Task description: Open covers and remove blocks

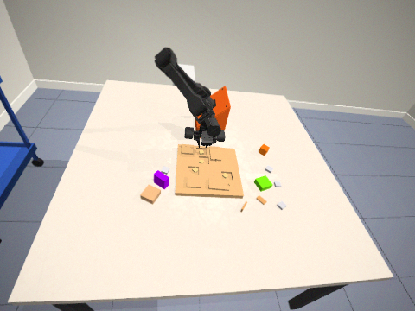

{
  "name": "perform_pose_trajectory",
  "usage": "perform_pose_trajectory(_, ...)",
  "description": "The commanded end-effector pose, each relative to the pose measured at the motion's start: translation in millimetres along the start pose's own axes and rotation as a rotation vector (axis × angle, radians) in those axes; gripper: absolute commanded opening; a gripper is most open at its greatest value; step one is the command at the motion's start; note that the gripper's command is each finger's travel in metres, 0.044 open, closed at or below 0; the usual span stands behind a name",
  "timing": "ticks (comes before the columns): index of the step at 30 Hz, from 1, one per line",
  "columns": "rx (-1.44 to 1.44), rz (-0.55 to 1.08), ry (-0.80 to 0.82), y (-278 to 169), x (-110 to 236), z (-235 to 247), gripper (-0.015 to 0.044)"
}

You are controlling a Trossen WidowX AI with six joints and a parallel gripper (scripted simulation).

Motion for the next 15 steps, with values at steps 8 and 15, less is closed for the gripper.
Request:
perform_pose_trajectory(8, 0.156, -0.002, -0.003, -0.1, -1.3, -0.1, 0.0144)
perform_pose_trajectory(15, 0.254, -0.002, -0.003, -0.3, -2.0, -0.2, 0.0144)
Point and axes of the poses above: the point midway between the two fingers, 35 mm back from their tips, its own x axis back along the fingers, its own z axis across the jaws, y = z × x, the point moved 4 cm from there along x, back along the fingers, and after that the axes turned 14 degrees about -x, right-handed, at the moved point
